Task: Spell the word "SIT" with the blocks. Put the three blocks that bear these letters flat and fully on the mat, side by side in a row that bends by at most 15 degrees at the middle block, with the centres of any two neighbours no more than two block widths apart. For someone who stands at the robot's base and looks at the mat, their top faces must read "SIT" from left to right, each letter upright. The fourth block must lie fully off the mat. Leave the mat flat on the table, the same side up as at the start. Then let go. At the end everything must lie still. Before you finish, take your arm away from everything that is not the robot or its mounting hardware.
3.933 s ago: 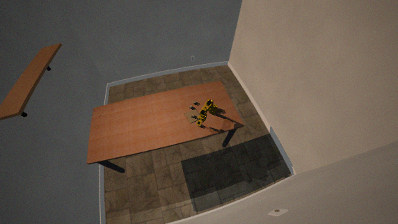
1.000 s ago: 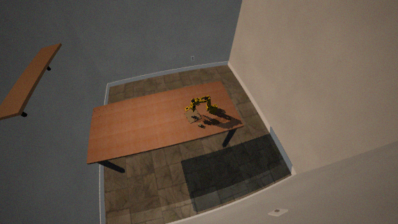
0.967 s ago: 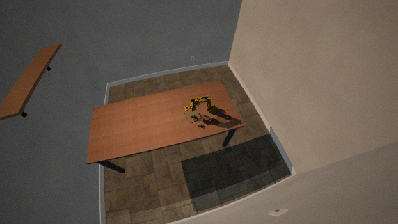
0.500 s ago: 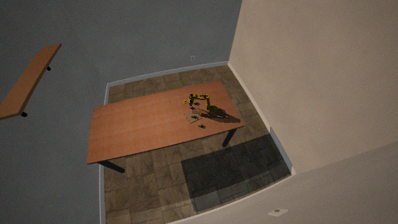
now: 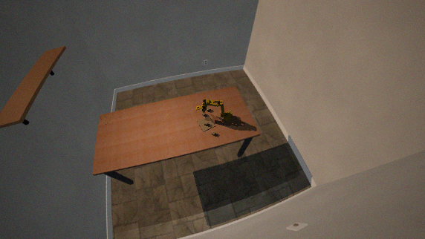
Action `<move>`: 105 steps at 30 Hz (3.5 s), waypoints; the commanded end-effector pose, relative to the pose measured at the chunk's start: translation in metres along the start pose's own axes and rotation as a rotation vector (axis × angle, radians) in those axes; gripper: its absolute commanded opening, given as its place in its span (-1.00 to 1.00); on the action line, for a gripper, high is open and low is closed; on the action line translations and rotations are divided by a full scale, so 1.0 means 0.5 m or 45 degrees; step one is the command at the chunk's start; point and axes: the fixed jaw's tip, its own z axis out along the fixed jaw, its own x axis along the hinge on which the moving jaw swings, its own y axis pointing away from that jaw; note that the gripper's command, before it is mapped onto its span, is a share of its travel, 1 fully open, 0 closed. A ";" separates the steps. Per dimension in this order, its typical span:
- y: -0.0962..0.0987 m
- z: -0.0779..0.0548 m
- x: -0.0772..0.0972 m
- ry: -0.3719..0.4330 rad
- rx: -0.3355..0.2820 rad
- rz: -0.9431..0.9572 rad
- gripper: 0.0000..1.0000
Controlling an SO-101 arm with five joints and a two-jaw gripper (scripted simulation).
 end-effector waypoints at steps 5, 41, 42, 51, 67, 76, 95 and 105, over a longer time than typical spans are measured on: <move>-0.001 -0.024 -0.011 -0.086 -0.009 0.007 -0.30; -0.144 -0.025 0.040 -0.041 0.007 0.468 -0.30; -0.144 -0.025 0.040 -0.043 0.008 0.468 -0.30; -0.145 -0.069 0.035 -0.208 0.022 0.467 -0.30; -0.141 -0.188 0.051 -0.656 0.060 0.457 -0.30; -0.140 -0.194 0.052 -0.679 0.062 0.454 -0.30; -0.016 -0.173 0.036 -0.658 0.039 -0.291 -0.30; 0.123 -0.150 0.067 -0.659 0.016 -1.130 -0.30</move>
